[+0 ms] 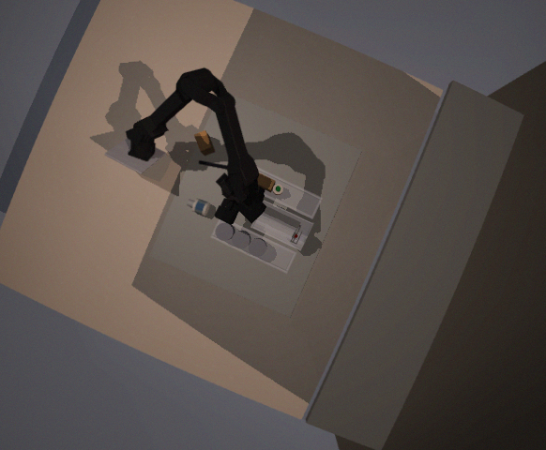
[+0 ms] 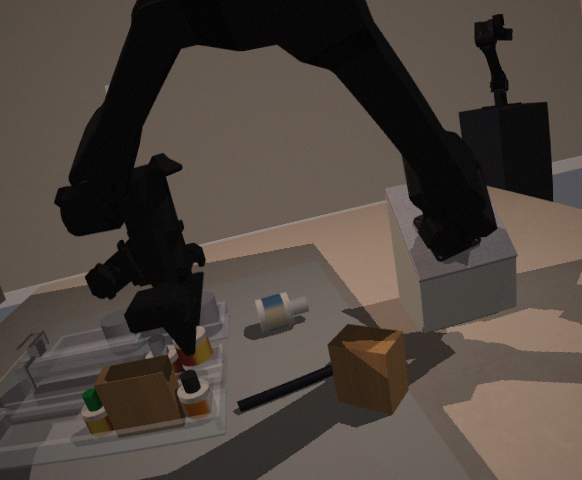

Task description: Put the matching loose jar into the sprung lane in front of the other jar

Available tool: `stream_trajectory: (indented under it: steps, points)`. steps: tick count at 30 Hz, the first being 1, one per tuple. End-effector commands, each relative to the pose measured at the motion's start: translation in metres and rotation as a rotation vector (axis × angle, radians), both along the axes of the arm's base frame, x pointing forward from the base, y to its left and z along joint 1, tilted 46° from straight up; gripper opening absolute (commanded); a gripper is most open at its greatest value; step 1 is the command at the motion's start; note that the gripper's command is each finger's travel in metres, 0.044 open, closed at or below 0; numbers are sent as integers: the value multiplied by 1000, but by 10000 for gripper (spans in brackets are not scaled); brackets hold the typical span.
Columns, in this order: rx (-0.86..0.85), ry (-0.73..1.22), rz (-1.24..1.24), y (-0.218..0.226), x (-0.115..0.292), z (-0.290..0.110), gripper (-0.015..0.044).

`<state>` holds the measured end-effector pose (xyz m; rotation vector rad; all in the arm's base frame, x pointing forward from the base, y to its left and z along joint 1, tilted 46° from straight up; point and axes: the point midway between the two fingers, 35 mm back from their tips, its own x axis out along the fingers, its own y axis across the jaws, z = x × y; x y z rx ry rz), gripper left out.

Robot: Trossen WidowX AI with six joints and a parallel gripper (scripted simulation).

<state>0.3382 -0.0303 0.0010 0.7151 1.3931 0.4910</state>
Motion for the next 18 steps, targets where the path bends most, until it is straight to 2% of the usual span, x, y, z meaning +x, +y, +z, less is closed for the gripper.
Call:
stream_trajectory:
  steps: [1, 18]
  points:
    - [5, -21, -3, 1, 5, 1, 0]
    - [5, -21, -3, 6, 5, -4, 0]
